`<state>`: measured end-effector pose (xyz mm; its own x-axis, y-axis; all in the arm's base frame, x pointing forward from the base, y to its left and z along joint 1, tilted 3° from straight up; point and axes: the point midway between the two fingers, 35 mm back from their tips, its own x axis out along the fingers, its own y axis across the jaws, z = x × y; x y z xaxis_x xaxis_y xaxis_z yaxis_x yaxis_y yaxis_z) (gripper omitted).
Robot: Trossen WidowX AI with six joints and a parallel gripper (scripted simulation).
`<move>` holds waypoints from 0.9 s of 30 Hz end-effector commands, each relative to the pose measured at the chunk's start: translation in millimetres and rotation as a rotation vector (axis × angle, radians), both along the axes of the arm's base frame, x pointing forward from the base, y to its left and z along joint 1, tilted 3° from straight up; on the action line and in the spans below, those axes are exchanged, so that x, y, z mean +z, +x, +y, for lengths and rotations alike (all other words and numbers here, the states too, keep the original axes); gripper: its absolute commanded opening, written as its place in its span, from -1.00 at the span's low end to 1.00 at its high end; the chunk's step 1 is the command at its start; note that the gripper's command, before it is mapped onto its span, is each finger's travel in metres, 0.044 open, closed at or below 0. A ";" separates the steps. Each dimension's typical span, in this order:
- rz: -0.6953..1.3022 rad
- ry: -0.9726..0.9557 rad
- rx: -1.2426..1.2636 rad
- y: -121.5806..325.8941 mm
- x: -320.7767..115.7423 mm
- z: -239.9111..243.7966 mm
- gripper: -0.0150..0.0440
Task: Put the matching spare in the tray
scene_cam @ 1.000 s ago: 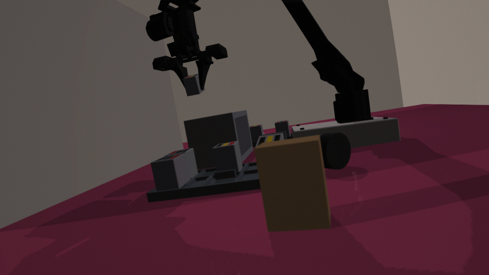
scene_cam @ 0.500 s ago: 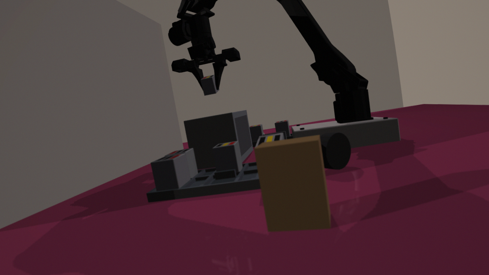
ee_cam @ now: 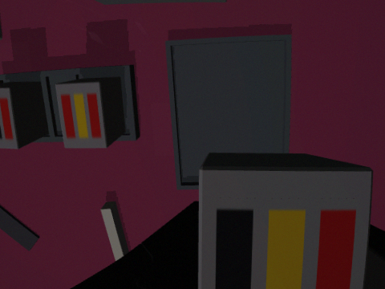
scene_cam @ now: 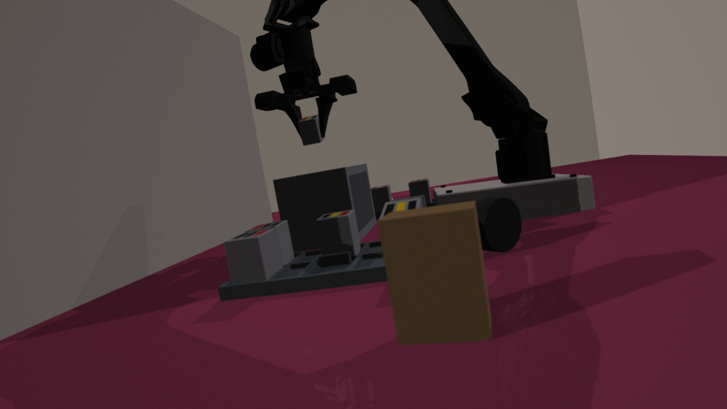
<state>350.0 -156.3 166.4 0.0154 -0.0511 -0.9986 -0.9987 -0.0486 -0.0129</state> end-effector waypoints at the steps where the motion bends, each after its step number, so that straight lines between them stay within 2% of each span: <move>1: 0.006 -0.002 0.003 -0.2 -5.1 -0.8 -0.49; 27: 0.006 -0.002 0.003 3.3 -24.6 -3.3 -0.49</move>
<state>354.0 -159.1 146.1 0.0157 -0.0513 -0.9986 -0.9987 -0.0486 -0.0132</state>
